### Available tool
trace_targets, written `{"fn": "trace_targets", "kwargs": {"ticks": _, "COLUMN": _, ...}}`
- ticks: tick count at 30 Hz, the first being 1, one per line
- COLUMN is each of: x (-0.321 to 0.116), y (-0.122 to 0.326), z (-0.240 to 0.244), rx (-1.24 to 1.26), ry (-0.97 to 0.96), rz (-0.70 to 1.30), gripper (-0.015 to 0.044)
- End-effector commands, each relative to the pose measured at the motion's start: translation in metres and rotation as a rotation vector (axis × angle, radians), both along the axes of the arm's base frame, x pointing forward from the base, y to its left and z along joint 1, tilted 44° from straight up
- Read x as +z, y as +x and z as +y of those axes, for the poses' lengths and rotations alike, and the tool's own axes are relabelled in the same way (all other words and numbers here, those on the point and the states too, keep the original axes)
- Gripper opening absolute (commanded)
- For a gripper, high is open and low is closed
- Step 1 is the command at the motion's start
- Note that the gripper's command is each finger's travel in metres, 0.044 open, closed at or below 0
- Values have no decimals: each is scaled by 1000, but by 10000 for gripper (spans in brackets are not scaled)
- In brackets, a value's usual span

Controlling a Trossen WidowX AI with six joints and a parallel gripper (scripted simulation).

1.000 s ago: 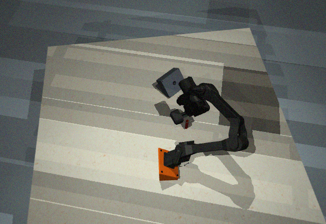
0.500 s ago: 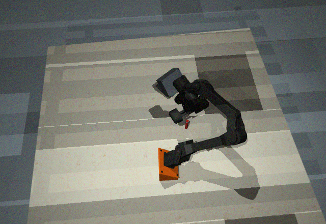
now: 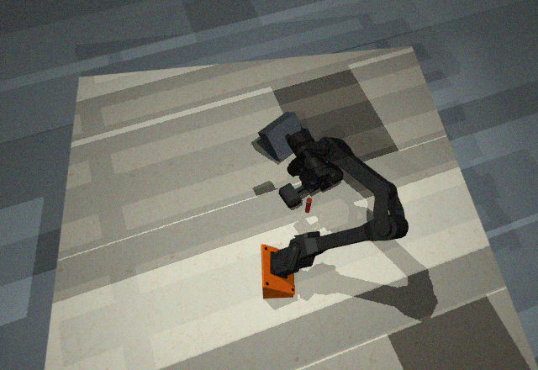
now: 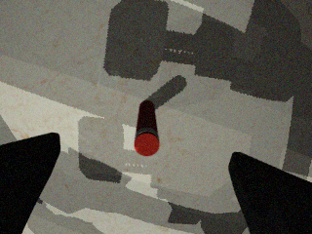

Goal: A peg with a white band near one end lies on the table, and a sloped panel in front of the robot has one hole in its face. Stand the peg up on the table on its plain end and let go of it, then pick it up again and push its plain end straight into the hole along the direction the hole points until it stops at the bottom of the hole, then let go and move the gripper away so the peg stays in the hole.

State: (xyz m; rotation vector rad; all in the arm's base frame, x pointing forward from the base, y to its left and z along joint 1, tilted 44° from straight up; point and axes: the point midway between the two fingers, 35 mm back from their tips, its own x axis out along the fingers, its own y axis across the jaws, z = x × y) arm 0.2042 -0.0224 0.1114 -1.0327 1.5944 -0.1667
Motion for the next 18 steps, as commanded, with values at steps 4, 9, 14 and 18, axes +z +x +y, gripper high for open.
{"fn": "trace_targets", "kwargs": {"ticks": 4, "x": -9, "y": 1, "z": -9, "rx": 2, "ry": -3, "rz": 5, "gripper": 440}}
{"fn": "trace_targets", "kwargs": {"ticks": 9, "x": -15, "y": 2, "z": -14, "rx": 2, "ry": -2, "rz": 5, "gripper": 440}}
{"fn": "trace_targets", "kwargs": {"ticks": 14, "x": -21, "y": 2, "z": -20, "rx": 2, "ry": -3, "rz": 4, "gripper": 440}}
{"fn": "trace_targets", "kwargs": {"ticks": 18, "x": -25, "y": 2, "z": -25, "rx": 2, "ry": -3, "rz": 4, "gripper": 440}}
